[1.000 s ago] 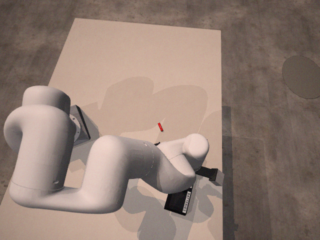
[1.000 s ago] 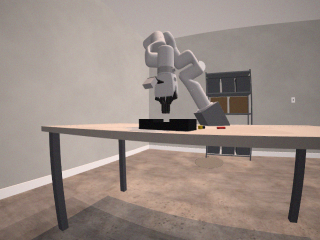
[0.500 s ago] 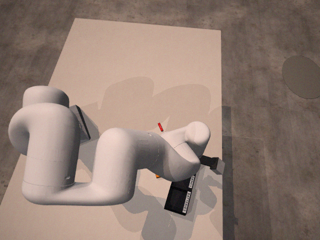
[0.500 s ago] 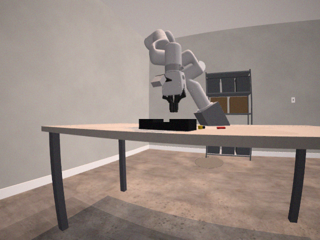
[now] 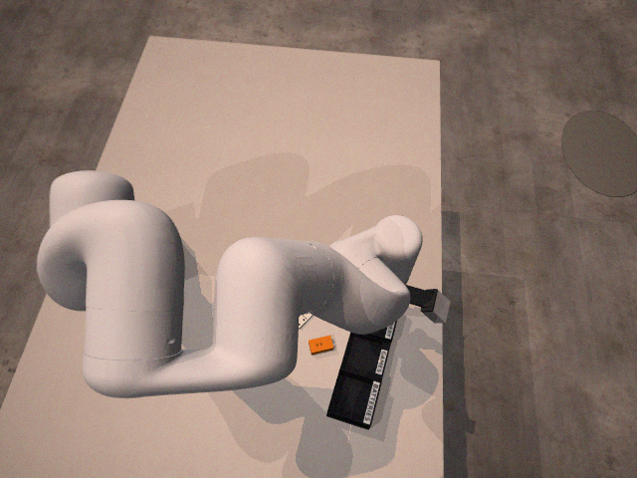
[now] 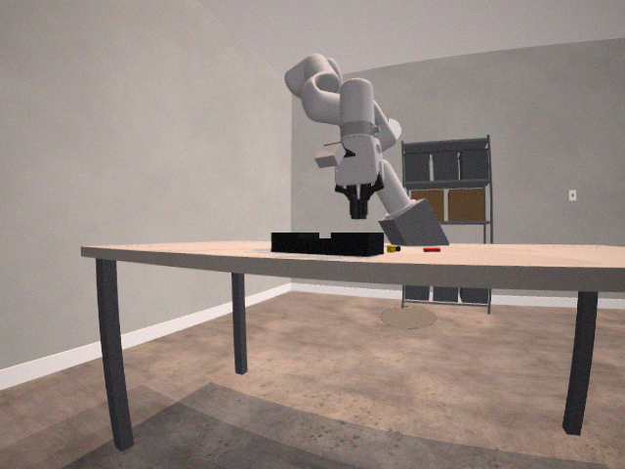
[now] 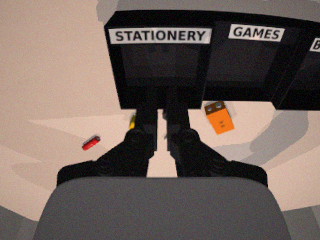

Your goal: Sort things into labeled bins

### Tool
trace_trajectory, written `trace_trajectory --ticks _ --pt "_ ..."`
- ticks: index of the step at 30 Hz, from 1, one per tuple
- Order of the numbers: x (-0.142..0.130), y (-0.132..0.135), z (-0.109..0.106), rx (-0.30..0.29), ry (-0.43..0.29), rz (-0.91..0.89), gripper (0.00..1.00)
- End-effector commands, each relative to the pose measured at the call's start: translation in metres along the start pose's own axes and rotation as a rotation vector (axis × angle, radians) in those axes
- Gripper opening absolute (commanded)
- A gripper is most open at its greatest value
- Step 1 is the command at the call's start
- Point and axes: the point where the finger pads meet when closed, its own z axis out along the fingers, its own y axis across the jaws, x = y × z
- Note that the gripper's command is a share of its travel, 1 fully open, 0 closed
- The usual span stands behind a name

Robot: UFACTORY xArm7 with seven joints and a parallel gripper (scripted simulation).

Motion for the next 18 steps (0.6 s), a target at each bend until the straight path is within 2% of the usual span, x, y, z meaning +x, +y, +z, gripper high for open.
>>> trace_trajectory --ticks 1,18 --pt "0.001 -0.002 0.001 0.001 0.004 0.0 0.07" --pt "0.002 -0.002 0.041 0.001 0.004 0.0 0.07"
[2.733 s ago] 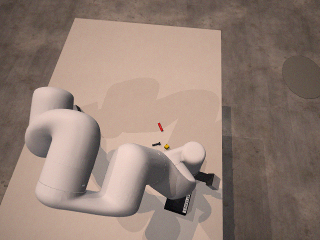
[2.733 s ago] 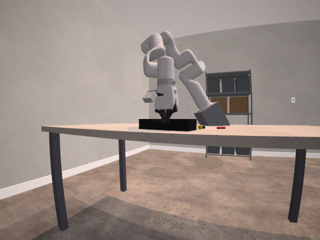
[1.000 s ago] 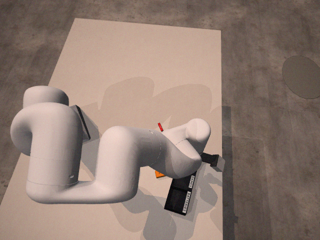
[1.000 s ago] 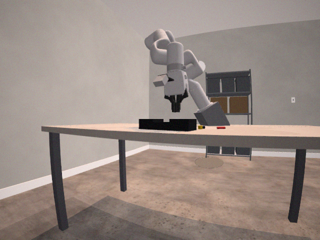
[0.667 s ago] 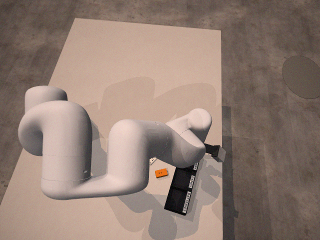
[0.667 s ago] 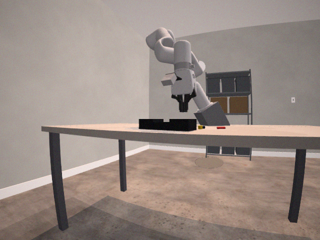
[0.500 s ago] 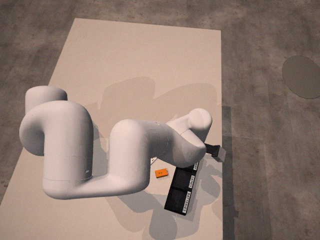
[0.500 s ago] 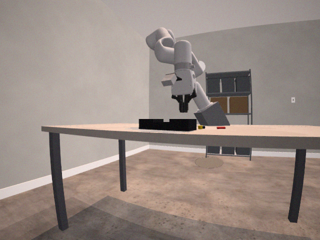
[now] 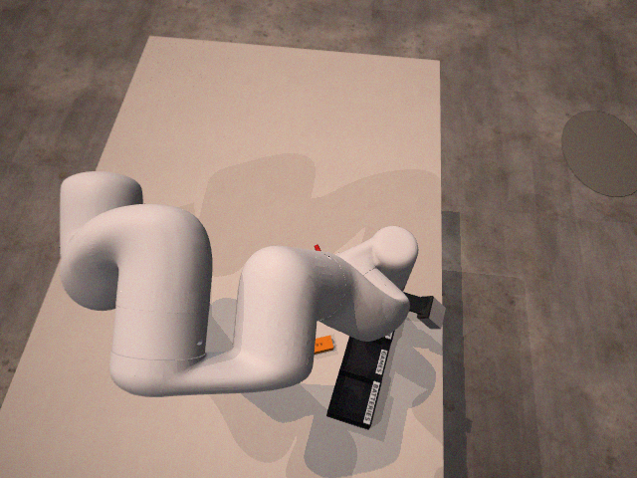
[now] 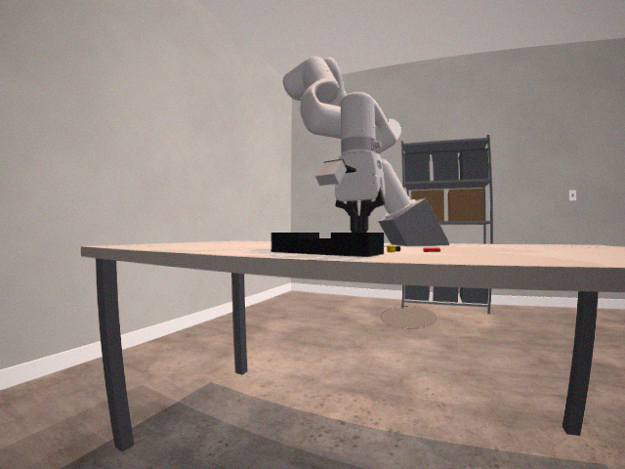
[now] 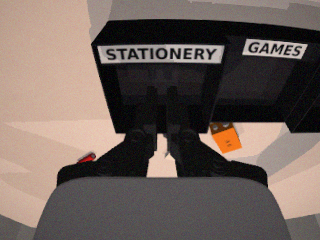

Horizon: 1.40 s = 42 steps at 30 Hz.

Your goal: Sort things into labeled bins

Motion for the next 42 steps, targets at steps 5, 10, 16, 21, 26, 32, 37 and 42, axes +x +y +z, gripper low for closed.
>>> trace_trajectory --ticks 5,10,16,21,26,32,37,42 --pt "0.002 -0.001 0.018 0.002 0.005 0.0 0.07" --pt "0.002 -0.001 0.025 0.002 0.005 0.0 0.07" --pt "0.002 -0.001 0.025 0.002 0.005 0.0 0.07" --pt "0.002 -0.001 0.025 0.002 0.005 0.0 0.07" --pt "0.002 -0.001 0.025 0.002 0.005 0.0 0.07" --pt "0.002 -0.001 0.025 0.002 0.005 0.0 0.07" --pt "0.002 -0.001 0.025 0.002 0.005 0.0 0.07" --pt "0.002 -0.001 0.025 0.002 0.005 0.0 0.07"
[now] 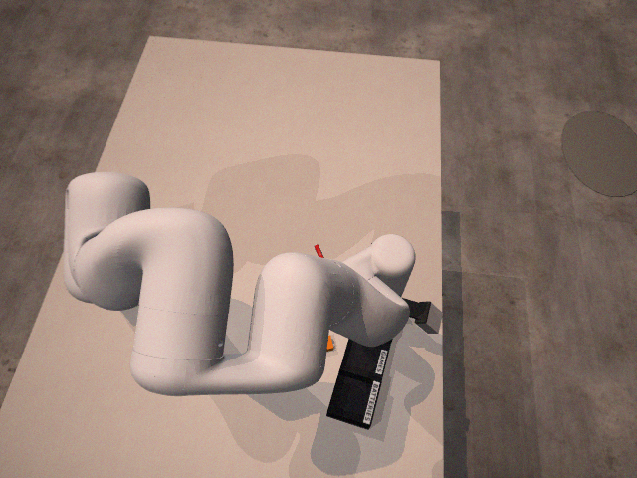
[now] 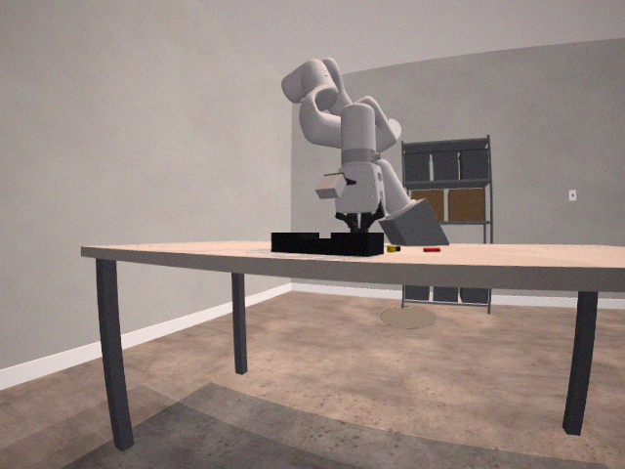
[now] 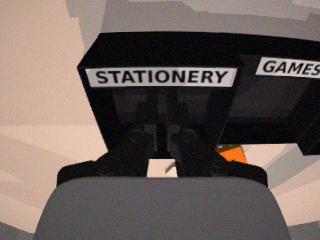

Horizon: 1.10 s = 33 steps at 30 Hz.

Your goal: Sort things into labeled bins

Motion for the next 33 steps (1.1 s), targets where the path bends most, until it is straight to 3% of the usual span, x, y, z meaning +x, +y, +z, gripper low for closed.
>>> trace_trajectory --ticks 1,16,33 --pt "0.001 -0.001 -0.001 0.002 0.004 0.0 0.07" --pt "0.001 -0.001 -0.001 0.002 0.004 0.0 0.07" --pt "0.001 -0.001 -0.021 0.002 0.003 0.0 0.07"
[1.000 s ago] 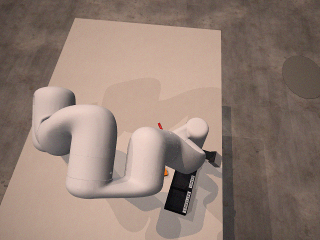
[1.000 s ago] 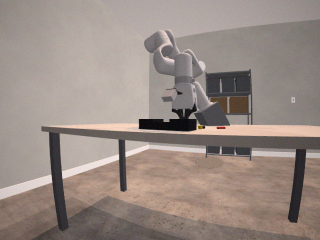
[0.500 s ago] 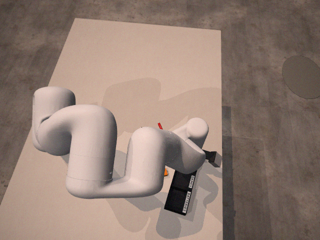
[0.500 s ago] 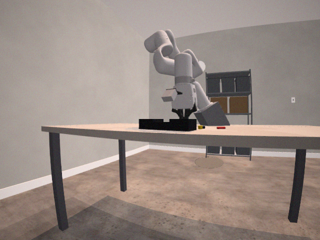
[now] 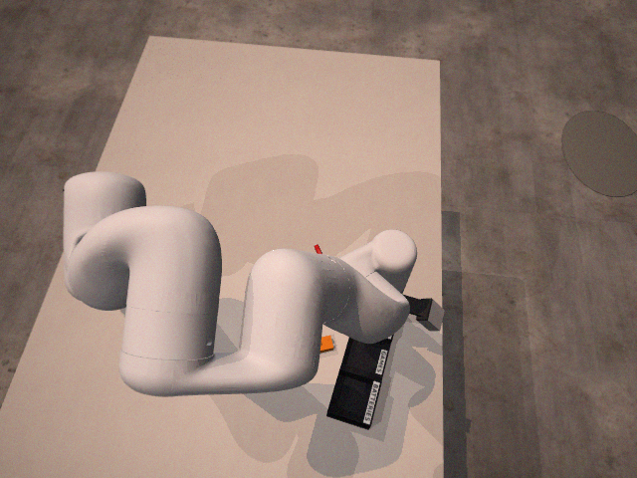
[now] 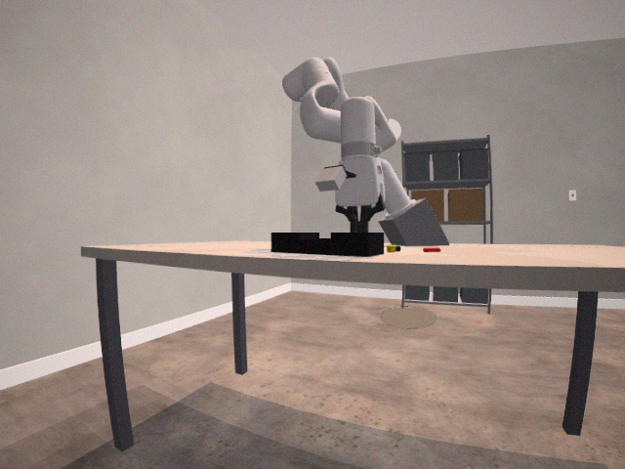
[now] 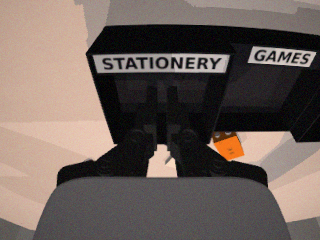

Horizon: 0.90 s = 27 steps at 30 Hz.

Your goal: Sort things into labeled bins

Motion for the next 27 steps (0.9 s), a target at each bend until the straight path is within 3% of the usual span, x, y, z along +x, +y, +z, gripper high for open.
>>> trace_trajectory --ticks 1,11,17,24,27 --pt "0.001 -0.001 -0.008 0.002 0.004 0.0 0.07" --pt "0.001 -0.001 -0.021 0.002 0.004 0.0 0.07" --pt "0.001 -0.001 -0.045 0.002 0.004 0.0 0.07" --pt "0.001 -0.001 -0.046 0.002 0.004 0.0 0.07" --pt "0.001 -0.001 -0.063 0.002 0.004 0.0 0.07"
